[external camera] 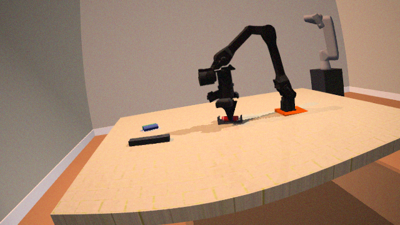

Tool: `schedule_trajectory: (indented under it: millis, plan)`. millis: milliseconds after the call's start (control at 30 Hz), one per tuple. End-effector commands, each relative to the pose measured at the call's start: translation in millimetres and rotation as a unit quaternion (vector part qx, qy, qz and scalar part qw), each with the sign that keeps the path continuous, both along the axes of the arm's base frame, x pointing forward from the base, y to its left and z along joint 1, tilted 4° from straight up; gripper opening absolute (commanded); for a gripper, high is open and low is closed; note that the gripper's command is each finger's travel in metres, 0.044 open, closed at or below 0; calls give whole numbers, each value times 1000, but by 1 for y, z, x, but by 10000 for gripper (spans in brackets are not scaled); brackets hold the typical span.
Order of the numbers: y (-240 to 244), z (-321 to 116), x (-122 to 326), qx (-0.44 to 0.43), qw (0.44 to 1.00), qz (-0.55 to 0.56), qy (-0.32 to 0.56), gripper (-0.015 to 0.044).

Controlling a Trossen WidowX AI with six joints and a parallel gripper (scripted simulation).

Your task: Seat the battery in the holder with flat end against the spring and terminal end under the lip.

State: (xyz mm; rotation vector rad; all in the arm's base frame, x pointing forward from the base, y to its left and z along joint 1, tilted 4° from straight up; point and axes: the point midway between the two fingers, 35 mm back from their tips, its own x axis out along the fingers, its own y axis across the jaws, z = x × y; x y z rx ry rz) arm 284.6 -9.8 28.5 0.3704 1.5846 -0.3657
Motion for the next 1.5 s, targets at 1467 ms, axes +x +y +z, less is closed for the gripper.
schedule_trajectory:
  millis: [1467]
  plan:
    - [-5, -3, 11, 9, 1000, 2, 18, 63]
